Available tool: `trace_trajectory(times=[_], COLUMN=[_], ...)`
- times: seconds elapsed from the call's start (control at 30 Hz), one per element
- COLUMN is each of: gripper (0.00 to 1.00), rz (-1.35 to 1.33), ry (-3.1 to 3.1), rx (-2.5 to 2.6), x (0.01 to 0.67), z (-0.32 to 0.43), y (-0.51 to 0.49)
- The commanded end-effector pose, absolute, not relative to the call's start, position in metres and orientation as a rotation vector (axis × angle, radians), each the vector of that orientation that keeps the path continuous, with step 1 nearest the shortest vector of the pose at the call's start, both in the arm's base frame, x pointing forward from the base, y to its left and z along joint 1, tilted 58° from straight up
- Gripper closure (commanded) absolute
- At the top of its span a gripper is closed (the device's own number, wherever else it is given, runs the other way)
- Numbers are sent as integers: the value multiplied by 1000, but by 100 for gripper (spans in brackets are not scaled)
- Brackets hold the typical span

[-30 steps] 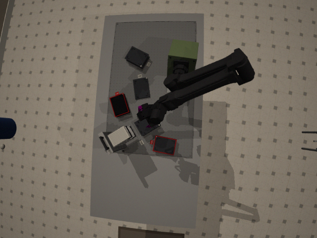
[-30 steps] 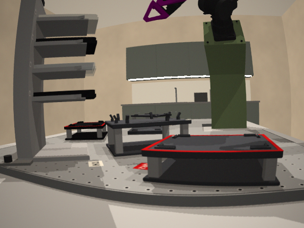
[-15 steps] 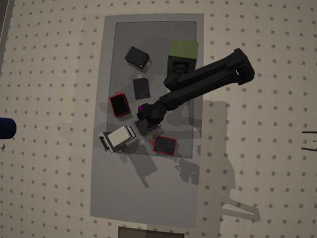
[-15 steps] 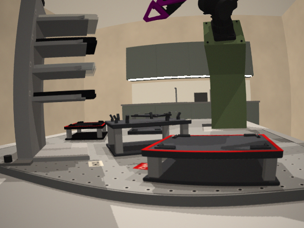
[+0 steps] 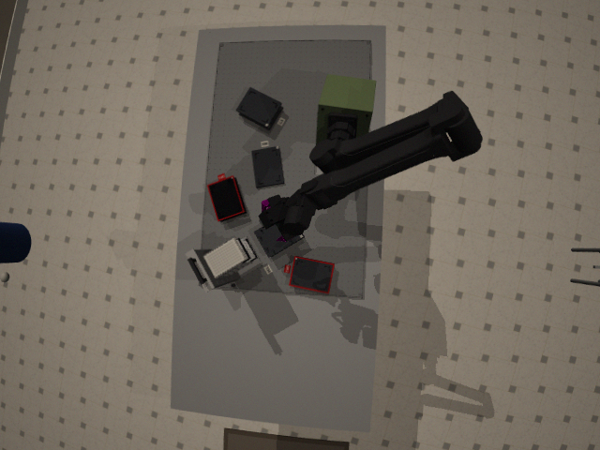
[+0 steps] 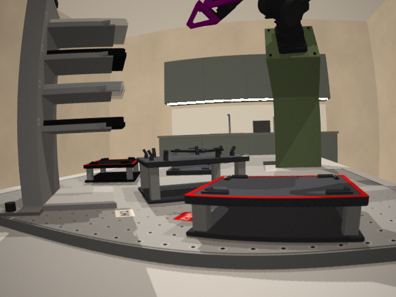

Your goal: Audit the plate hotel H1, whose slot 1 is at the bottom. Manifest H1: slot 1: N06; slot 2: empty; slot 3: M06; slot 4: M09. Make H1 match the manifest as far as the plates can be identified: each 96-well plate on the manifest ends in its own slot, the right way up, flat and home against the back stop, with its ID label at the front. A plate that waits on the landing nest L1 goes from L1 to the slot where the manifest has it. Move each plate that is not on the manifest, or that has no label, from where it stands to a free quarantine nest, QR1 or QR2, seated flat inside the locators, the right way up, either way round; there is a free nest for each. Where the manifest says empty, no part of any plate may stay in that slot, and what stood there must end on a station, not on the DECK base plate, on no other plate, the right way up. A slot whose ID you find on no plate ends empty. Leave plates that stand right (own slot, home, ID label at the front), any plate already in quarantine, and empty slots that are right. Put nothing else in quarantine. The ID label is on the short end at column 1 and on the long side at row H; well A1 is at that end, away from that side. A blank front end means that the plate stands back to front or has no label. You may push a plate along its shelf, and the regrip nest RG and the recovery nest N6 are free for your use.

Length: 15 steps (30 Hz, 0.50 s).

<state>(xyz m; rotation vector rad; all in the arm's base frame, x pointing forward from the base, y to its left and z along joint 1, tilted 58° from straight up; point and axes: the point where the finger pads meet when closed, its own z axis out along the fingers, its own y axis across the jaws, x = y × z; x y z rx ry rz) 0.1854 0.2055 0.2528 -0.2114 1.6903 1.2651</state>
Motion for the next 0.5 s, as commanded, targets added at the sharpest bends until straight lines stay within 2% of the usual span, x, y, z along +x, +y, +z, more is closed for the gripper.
trace_trajectory(times=[0.0, 0.47], gripper=[0, 0], rz=[1287, 1279], ry=[1626, 1629], rx=[-205, -198], x=[187, 206], z=[288, 294], y=[205, 214])
